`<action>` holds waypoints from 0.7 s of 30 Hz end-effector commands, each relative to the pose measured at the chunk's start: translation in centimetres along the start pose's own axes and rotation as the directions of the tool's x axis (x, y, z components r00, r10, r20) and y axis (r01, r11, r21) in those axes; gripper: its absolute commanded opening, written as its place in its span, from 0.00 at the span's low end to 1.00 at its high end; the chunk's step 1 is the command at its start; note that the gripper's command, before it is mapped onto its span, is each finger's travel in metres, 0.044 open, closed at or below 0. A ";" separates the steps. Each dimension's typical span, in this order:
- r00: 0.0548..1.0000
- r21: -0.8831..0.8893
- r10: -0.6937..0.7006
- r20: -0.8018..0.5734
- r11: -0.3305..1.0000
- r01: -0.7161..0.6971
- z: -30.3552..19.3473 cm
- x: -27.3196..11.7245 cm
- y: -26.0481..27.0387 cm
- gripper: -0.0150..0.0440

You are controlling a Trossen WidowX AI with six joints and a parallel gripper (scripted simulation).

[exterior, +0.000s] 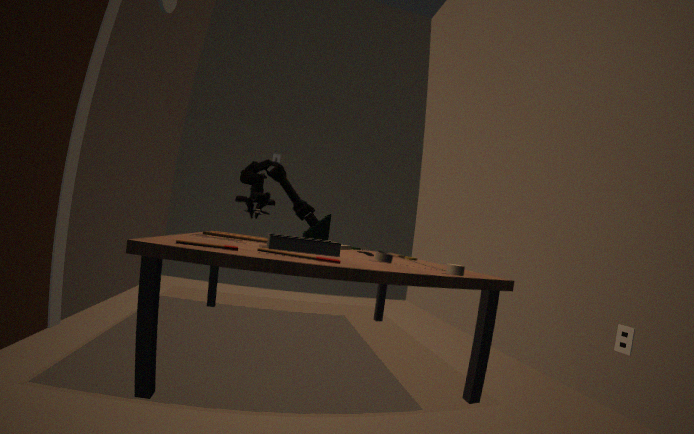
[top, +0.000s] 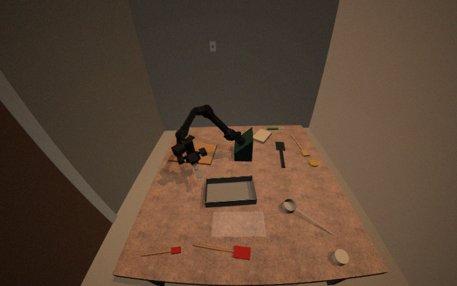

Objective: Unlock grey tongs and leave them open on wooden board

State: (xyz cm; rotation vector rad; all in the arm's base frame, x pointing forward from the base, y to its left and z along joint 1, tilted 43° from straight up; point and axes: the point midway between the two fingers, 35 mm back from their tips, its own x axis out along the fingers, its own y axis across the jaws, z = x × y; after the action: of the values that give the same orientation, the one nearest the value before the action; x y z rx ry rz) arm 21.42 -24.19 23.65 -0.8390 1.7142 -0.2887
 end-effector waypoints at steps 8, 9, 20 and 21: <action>0.999 -0.045 0.032 0.026 0.999 -0.031 -4.5 0.6 -1.2 0.00; 0.999 -0.046 0.034 0.028 0.998 -0.033 -5.0 0.7 -1.2 0.00; 0.997 -0.117 0.059 0.045 0.992 -0.053 -9.6 1.5 -1.8 0.00; 0.997 -0.117 0.059 0.046 0.992 -0.053 -10.1 1.5 -1.8 0.00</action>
State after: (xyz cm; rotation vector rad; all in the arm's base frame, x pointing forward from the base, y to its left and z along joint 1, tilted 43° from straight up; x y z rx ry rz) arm 13.74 -28.57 25.70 -0.8492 1.7366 -0.1237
